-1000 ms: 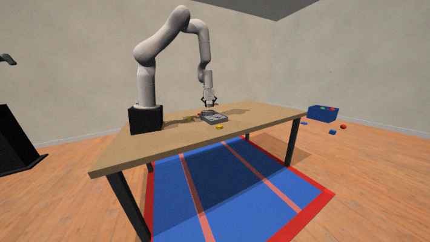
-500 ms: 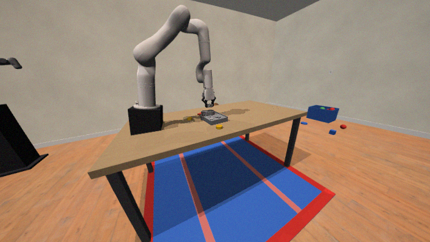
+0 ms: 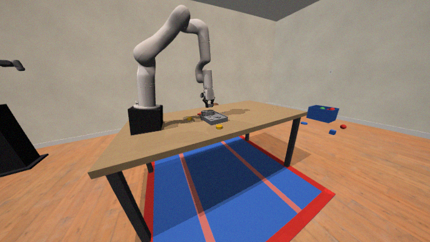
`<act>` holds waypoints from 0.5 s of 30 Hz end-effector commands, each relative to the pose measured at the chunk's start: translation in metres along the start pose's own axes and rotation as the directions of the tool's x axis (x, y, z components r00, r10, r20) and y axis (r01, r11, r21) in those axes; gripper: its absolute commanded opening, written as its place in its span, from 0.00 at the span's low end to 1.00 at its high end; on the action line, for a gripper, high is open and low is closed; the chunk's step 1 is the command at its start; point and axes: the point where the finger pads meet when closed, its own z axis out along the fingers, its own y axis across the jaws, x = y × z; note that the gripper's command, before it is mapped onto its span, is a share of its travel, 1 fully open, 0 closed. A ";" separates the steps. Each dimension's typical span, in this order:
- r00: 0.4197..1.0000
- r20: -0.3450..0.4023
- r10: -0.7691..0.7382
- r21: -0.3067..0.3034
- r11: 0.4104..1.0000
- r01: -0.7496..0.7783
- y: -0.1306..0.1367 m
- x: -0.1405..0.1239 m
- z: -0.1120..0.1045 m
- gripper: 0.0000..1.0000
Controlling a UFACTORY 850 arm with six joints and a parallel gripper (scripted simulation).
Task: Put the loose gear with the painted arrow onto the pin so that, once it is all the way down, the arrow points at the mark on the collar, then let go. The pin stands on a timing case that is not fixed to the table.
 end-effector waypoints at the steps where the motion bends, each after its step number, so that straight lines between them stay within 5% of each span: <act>1: 0.999 -0.015 -0.030 0.003 1.000 0.030 0.001 0.000 -0.001 0.00; 15: 0.999 -0.015 -0.033 0.003 0.999 0.033 0.001 0.000 -0.001 0.00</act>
